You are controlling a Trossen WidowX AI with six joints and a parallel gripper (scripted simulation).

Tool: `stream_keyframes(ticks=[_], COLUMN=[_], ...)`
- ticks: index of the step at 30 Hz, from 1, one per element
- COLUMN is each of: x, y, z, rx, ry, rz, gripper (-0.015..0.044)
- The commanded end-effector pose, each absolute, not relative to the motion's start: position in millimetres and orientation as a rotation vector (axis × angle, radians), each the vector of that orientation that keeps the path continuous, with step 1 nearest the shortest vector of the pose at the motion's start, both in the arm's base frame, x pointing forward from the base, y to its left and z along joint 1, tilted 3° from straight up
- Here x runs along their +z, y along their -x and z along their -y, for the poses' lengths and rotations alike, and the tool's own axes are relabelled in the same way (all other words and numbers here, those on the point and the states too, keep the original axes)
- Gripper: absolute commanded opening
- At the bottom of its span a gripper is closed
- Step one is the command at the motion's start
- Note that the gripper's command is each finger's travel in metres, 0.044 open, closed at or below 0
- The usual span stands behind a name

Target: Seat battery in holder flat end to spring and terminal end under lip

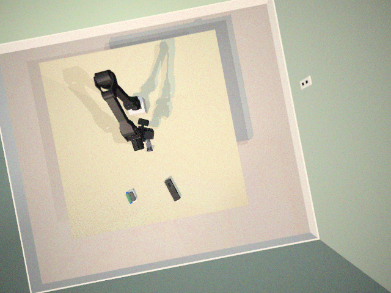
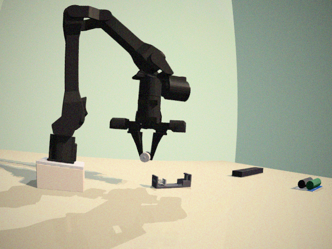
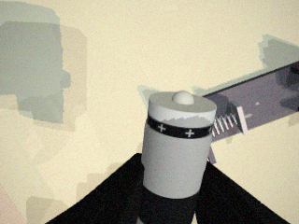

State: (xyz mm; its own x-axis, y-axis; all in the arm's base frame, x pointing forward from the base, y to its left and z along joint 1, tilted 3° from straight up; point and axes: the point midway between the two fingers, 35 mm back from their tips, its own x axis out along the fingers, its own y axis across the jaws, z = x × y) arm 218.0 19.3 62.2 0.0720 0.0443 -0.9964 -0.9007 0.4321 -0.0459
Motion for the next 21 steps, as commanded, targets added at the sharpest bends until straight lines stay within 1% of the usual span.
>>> stream_keyframes(ticks=[1,17,21], x=[66.4,77.0,77.5], y=[-230.1,-282.2,-287.1], z=[-16.5,-5.4,-4.2], rx=[0.723,0.103,0.045], ry=[0.719,0.048,-0.015], rz=[-1.358,-1.489,-1.491], gripper=[0.0078,0.0078,0.0078])
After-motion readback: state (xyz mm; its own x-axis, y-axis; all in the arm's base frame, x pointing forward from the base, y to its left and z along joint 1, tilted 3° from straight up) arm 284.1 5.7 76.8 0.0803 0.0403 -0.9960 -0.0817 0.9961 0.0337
